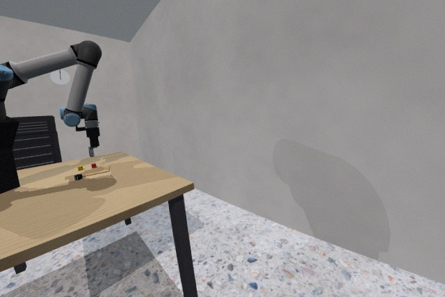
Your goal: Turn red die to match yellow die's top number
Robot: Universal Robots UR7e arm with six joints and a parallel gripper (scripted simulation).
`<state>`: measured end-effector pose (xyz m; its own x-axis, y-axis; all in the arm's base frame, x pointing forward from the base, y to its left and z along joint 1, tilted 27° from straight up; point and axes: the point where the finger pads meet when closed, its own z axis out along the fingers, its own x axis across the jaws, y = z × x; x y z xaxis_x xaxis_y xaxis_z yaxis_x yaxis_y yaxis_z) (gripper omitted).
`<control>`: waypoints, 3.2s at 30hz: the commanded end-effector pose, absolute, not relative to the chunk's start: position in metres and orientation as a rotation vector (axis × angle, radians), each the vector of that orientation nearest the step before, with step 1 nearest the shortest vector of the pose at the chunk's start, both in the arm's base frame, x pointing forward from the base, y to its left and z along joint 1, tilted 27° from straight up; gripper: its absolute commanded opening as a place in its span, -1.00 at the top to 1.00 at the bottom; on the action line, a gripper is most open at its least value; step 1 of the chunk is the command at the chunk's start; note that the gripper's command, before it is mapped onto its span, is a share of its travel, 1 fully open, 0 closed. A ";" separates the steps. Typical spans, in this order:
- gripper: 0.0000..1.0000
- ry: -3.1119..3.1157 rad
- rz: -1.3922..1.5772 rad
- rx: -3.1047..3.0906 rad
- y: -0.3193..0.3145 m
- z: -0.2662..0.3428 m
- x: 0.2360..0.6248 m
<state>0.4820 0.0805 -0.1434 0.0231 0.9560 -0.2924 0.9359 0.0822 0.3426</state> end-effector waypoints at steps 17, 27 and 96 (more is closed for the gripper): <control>-0.57 1.920 0.064 1.862 0.072 -0.168 0.494; -0.57 1.920 0.064 1.862 0.069 -0.178 0.497; -0.57 1.920 0.064 1.862 0.068 -0.180 0.499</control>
